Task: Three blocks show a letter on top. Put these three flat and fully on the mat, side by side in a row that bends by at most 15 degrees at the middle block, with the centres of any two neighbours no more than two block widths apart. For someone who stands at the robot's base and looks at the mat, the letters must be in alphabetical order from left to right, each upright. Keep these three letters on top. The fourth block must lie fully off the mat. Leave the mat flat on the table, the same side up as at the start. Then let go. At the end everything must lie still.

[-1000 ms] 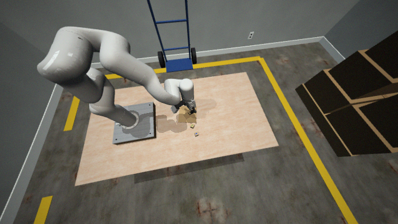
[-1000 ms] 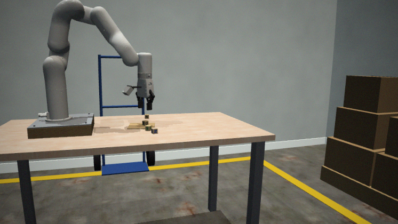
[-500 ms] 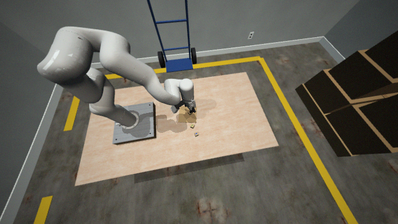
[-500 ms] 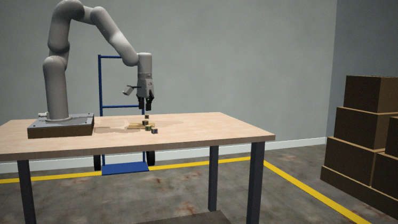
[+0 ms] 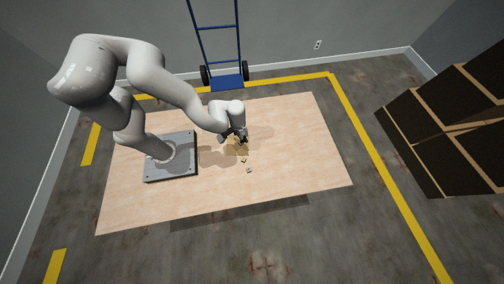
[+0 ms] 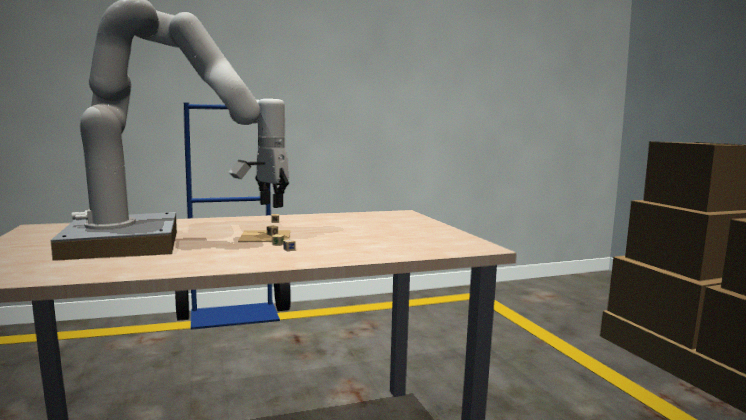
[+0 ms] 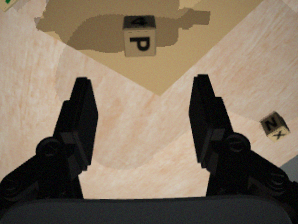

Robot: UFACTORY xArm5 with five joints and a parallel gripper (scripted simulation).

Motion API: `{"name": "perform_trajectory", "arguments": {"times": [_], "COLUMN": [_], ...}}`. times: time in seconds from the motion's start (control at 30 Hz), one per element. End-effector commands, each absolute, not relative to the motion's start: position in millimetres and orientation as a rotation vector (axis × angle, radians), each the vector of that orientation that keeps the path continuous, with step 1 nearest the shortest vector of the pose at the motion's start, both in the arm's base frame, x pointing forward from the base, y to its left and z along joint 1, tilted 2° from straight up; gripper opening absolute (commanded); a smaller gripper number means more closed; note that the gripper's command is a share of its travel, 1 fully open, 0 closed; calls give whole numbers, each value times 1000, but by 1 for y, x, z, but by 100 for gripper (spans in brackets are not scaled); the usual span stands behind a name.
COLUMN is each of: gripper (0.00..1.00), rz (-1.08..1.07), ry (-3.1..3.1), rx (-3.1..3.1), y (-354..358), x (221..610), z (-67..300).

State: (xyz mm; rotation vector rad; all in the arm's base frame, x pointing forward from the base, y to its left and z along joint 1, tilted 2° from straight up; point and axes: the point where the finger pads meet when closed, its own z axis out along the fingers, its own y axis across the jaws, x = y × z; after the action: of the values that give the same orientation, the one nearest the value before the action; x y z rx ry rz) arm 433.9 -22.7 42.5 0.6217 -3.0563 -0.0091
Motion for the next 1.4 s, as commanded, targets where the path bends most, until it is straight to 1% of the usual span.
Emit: {"name": "perform_trajectory", "arguments": {"times": [0.0, 0.57, 1.37], "gripper": [63, 63, 63], "rz": [-8, -8, -8], "ry": [-3060, -3059, -3059], "rx": [622, 622, 622], "y": [-23, -22, -22], "x": [435, 435, 434], "z": [44, 39, 8]}}
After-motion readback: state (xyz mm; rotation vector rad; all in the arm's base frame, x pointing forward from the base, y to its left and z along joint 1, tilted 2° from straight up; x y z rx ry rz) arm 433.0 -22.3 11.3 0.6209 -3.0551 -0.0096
